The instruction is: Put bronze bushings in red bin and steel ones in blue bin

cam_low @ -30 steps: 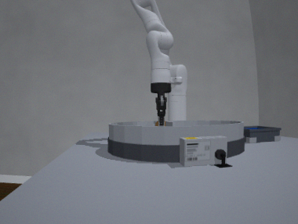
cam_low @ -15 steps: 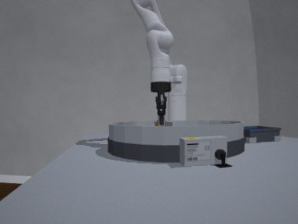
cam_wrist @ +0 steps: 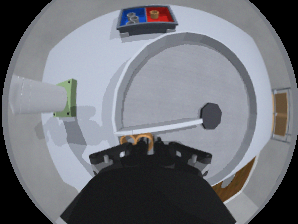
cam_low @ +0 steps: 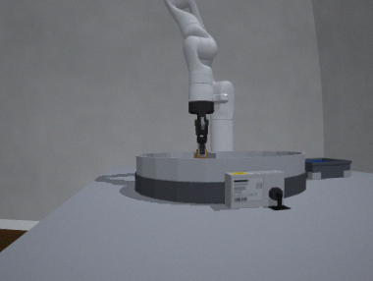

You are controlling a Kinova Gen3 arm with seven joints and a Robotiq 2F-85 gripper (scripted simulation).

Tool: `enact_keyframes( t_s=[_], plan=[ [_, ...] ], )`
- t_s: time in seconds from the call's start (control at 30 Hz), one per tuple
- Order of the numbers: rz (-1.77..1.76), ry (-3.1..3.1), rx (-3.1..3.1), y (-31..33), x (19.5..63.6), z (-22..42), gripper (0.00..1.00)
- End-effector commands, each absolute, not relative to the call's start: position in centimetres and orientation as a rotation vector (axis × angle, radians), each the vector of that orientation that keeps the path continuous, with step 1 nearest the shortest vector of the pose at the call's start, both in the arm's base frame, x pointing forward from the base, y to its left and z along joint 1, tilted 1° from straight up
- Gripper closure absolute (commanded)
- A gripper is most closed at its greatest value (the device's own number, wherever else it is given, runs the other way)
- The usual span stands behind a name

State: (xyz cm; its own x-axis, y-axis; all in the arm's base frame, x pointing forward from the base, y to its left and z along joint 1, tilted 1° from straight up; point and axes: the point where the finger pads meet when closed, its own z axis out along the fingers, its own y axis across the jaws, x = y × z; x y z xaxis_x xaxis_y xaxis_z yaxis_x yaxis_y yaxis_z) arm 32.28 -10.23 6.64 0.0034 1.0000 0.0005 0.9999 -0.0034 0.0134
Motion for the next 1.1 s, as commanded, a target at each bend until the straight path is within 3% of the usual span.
enact_keyframes(
  t_s=[0.0,1.07],
  plan=[
    [0.017,2.208,2.218,-10.25,32.32,6.81,1.0],
    [0.017,2.208,2.218,-10.25,32.3,7.72,1.0]
  ],
)
